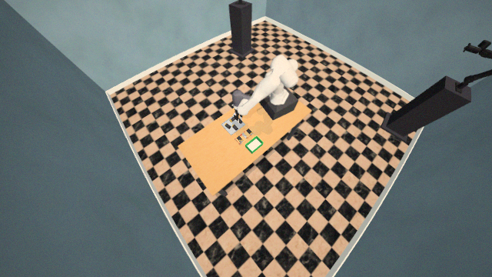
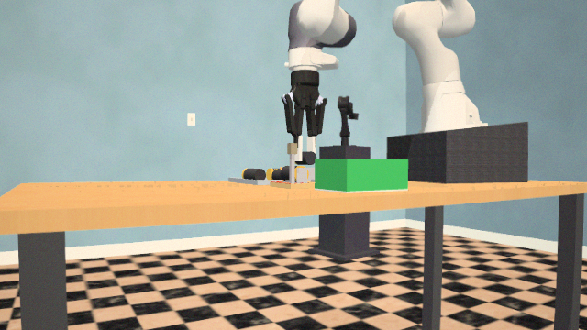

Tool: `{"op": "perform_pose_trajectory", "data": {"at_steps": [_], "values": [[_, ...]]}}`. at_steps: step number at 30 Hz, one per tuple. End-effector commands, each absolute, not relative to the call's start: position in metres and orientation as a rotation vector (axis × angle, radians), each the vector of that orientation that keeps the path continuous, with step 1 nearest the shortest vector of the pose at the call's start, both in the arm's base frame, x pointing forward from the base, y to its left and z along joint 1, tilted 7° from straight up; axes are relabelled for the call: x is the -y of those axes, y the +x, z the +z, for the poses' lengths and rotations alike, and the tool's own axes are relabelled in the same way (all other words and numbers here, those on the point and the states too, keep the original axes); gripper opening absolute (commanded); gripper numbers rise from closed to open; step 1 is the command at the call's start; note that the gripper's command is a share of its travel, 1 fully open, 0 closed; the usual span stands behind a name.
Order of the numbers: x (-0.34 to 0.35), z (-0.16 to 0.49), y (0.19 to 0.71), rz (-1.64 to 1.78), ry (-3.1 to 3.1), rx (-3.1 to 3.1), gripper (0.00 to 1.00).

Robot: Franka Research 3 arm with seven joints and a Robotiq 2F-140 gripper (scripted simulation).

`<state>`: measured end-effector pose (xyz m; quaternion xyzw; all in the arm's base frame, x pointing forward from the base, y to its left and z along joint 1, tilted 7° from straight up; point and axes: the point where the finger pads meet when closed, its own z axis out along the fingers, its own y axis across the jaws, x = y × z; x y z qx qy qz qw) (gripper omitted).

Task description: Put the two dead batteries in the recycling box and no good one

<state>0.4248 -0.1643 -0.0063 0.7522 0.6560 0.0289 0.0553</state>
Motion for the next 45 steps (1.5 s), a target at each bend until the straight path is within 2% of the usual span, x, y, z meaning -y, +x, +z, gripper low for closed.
{"op": "perform_pose_trajectory", "data": {"at_steps": [1,21,34,35,45], "values": [[0.164,-0.006,0.425,0.091,2.288,-1.985,0.16],[0.166,-0.05,0.43,0.091,2.288,-1.985,0.16],[0.166,-0.05,0.43,0.091,2.288,-1.985,0.16],[0.166,-0.05,0.43,0.091,2.288,-1.985,0.29],[0.166,-0.05,0.43,0.091,2.288,-1.985,0.29]]}}
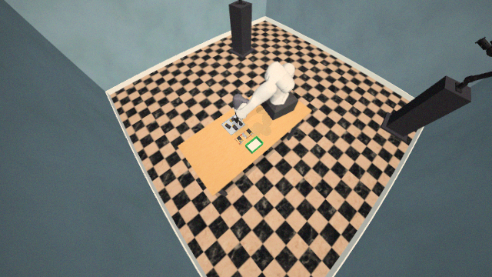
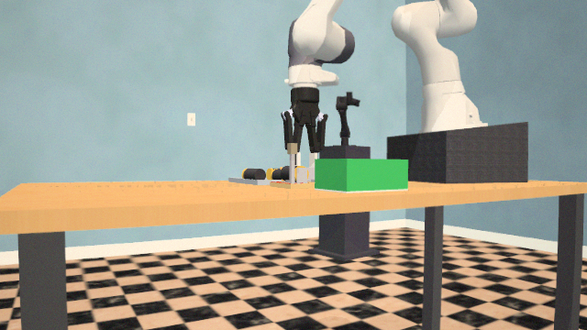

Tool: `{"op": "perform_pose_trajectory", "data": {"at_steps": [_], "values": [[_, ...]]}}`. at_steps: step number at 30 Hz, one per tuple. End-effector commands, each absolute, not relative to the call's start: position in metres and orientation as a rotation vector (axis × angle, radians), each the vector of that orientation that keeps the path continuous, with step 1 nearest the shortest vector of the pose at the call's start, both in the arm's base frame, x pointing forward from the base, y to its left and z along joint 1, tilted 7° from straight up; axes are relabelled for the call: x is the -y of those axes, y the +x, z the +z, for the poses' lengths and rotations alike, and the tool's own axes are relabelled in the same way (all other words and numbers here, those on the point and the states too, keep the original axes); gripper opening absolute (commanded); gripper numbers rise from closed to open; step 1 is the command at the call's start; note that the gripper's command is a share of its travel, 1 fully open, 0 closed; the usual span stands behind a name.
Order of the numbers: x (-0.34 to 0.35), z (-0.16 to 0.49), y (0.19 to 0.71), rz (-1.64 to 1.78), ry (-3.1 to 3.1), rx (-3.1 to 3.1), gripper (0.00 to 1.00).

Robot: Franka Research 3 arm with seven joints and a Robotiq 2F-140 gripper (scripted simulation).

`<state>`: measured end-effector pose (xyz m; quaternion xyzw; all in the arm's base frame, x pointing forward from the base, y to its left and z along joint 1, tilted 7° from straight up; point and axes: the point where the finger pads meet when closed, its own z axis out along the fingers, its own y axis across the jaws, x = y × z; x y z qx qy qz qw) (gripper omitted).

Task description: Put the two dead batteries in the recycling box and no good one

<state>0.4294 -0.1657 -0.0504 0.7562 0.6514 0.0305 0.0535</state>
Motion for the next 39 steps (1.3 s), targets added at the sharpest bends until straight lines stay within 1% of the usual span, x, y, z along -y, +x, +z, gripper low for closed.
{"op": "perform_pose_trajectory", "data": {"at_steps": [1,13,19,29,39], "values": [[0.166,-0.05,0.43,0.091,2.288,-1.985,0.29],[0.166,-0.048,0.43,0.091,2.288,-1.985,0.29],[0.166,-0.035,0.428,0.091,2.288,-1.985,0.29],[0.164,0.007,0.423,0.091,2.288,-1.985,0.29],[0.163,0.014,0.423,0.091,2.288,-1.985,0.29]]}}
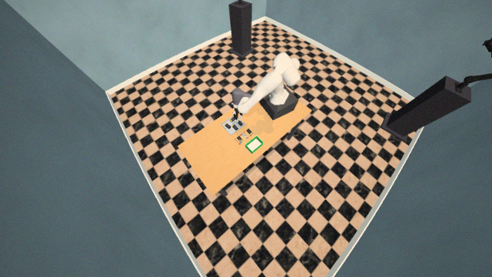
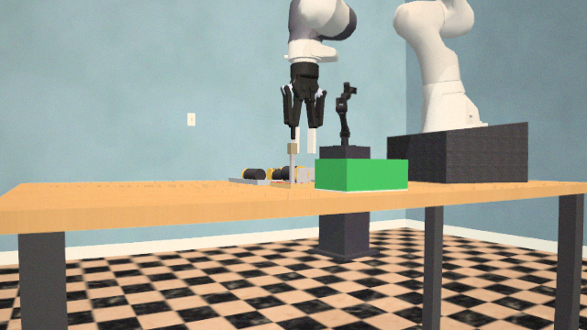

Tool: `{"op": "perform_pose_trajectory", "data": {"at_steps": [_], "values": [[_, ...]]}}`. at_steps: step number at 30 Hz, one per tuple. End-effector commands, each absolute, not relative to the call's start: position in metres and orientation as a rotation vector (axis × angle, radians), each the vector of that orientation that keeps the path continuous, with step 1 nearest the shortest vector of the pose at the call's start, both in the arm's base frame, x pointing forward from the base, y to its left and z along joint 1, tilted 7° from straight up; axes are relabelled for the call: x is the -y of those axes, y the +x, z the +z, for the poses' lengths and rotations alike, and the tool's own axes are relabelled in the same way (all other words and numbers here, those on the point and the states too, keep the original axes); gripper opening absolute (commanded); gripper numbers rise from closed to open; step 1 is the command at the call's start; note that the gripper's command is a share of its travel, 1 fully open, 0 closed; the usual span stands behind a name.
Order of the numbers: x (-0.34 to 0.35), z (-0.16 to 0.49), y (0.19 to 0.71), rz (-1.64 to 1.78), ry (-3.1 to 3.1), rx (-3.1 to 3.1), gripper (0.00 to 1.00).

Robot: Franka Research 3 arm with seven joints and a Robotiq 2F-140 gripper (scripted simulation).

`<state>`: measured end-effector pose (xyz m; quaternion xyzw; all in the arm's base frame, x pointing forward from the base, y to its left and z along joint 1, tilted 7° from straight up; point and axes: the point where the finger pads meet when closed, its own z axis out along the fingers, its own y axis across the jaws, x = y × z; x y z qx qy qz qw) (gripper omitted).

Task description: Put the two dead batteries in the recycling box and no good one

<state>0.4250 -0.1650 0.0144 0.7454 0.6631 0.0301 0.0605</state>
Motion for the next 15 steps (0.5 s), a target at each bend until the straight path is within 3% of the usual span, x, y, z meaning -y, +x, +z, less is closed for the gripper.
{"op": "perform_pose_trajectory", "data": {"at_steps": [1,15], "values": [[0.163,0.014,0.423,0.091,2.288,-1.985,0.29],[0.162,0.052,0.418,0.091,2.288,-1.985,0.29]]}}
